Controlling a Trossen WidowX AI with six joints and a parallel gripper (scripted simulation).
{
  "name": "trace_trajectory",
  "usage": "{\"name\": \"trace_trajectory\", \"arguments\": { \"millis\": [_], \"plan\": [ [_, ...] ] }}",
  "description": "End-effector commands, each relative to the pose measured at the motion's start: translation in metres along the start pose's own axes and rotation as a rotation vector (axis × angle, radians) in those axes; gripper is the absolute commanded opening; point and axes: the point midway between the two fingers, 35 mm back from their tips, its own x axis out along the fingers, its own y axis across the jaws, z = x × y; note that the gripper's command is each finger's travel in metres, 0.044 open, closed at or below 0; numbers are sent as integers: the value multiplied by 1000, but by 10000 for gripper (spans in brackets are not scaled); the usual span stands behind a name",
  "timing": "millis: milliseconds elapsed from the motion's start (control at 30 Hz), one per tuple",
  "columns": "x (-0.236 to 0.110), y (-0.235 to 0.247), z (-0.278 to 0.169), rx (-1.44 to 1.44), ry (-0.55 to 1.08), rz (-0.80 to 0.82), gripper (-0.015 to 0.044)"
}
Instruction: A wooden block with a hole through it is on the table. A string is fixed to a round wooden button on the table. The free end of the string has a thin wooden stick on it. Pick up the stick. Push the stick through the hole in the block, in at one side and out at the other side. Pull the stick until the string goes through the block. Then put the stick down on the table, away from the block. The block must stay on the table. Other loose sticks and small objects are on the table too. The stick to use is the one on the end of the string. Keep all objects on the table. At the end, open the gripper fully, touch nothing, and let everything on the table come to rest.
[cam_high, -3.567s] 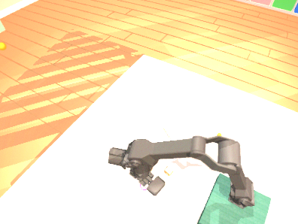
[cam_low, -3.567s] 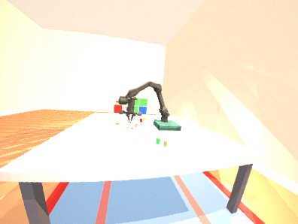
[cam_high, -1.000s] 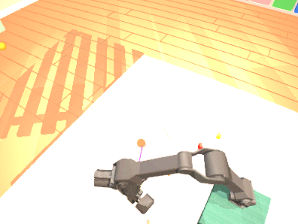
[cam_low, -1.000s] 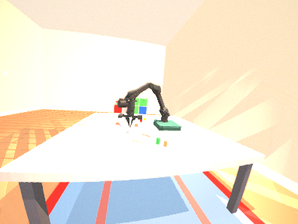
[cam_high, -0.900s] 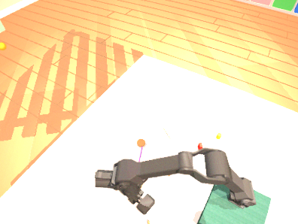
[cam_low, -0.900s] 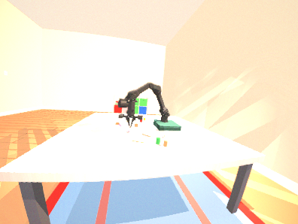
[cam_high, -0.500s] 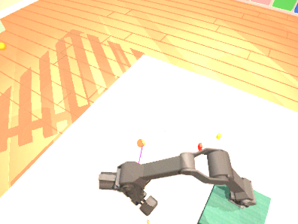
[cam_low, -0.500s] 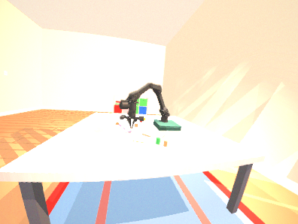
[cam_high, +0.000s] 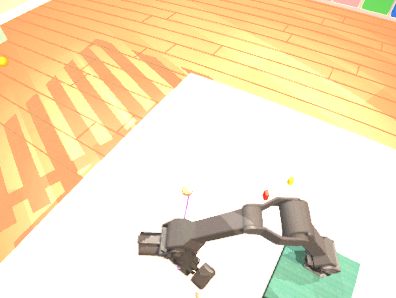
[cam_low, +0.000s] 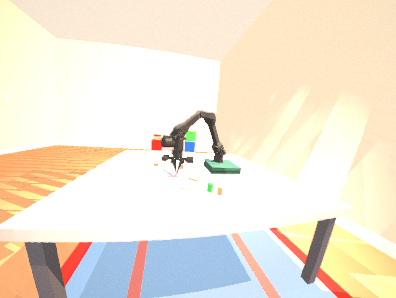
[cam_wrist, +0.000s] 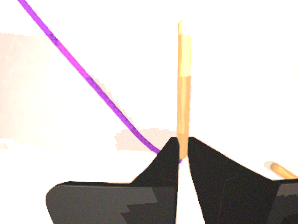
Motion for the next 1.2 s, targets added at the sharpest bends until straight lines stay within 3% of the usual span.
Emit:
{"name": "trace_trajectory", "arguments": {
  "millis": [0,1167],
  "plan": [
    [1,-3,1,4,6,4,0],
    [7,-8,39,4,4,3,0]
  ]
}}
